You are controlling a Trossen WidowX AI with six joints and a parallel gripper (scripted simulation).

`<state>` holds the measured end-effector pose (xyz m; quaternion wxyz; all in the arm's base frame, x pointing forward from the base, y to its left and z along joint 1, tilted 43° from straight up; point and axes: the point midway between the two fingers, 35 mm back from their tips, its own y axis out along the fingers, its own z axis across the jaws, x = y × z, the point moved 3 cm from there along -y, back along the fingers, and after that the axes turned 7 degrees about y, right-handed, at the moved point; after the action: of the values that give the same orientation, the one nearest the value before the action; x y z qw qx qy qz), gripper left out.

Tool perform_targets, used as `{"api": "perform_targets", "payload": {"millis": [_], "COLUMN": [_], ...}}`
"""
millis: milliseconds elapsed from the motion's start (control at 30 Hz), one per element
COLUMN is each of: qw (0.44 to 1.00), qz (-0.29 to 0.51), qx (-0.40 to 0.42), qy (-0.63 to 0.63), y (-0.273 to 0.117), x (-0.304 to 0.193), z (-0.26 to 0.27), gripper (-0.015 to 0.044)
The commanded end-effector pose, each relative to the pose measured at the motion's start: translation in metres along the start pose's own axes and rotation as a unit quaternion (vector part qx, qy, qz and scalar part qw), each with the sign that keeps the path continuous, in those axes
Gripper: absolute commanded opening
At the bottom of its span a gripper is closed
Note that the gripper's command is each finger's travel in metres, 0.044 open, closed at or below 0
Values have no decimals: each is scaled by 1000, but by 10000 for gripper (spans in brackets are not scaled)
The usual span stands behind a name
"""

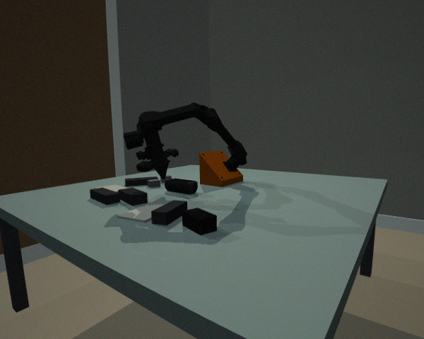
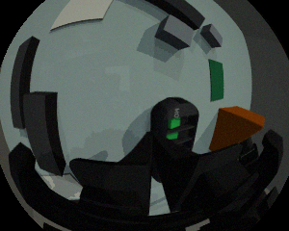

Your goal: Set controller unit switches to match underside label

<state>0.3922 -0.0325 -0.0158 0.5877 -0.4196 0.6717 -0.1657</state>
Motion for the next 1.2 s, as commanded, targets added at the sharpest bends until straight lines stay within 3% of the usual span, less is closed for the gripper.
{"api": "perform_targets", "payload": {"millis": [0, 1167], "qw": [1000, 1000], "qz": [-3, -2], "qx": [-3, -3], "qy": [1, 1], "y": [6, 51], "x": [0, -2], "z": [4, 16], "gripper": [0, 0]}}
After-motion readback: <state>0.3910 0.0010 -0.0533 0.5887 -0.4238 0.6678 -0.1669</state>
